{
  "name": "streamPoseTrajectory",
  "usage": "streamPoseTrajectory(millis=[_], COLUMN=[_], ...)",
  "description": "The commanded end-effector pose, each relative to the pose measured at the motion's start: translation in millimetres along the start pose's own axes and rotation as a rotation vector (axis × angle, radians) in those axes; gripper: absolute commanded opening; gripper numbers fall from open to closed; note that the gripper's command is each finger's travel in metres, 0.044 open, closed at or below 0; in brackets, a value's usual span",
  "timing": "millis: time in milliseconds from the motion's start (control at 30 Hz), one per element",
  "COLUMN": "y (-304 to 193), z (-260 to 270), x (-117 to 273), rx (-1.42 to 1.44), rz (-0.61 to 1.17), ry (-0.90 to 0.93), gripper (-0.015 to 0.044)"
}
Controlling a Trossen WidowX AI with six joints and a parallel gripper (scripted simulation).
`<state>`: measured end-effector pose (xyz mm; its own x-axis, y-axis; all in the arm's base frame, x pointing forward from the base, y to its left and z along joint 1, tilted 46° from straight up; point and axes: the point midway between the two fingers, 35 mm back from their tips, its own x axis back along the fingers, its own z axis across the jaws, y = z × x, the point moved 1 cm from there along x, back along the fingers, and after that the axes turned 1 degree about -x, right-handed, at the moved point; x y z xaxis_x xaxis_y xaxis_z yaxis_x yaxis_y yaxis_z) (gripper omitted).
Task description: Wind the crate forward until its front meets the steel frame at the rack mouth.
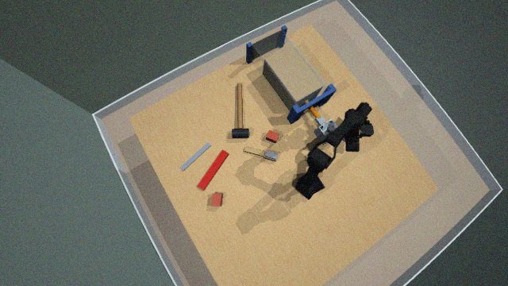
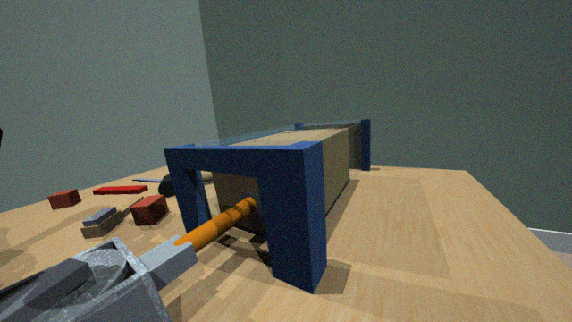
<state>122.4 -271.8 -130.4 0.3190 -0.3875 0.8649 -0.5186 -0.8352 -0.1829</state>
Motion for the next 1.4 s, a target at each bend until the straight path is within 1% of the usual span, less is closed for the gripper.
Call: streamPoseTrajectory(millis=[0,1367], y=[2.9,2.3], z=[15.9,65.2], x=[-2.8,-0.5], rx=[-0.006,-0.005], rz=[-0.003,-0.003], ry=[0.033,0.037], gripper=[0.0000,0.0000])
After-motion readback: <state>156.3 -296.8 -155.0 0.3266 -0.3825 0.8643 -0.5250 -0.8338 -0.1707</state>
